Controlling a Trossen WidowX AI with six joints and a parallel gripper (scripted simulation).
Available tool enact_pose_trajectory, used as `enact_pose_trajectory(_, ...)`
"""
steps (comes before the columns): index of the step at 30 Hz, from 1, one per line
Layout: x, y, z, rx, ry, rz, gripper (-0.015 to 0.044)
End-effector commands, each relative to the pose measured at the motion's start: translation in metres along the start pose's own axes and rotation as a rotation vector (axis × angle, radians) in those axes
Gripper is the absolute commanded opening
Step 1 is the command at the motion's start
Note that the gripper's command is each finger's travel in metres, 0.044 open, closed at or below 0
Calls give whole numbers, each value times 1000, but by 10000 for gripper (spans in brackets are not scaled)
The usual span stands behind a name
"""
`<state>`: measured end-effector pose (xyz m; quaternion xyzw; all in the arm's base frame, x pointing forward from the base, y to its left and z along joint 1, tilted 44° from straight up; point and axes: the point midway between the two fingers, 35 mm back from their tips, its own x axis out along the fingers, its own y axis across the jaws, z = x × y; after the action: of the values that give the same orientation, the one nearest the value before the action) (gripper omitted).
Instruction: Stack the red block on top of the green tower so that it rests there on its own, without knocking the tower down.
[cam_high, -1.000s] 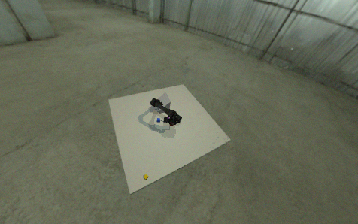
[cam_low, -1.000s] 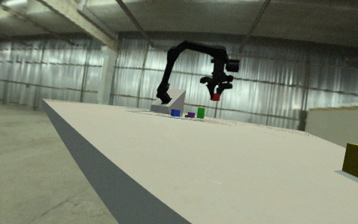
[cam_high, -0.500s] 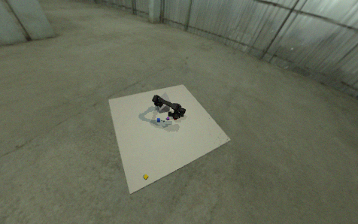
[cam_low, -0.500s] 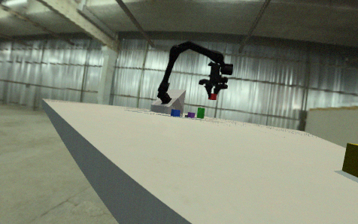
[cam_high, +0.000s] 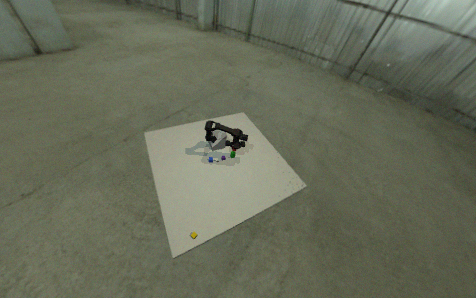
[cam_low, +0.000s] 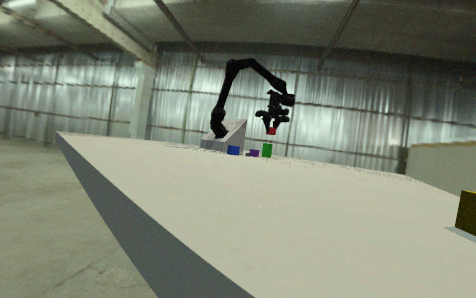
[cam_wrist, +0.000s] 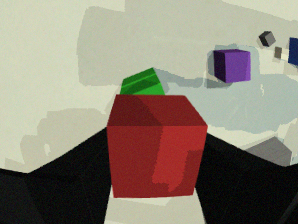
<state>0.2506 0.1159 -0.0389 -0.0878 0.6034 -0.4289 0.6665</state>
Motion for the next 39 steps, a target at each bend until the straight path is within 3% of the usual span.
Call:
enact_pose_trajectory(1, 2, -1, -12, 9, 2, -2, 0)
enact_pose_trajectory(18, 49, -1, -12, 10, 1, -3, 0)
enact_pose_trajectory(39, 50, -1, -12, 10, 1, -3, 0)
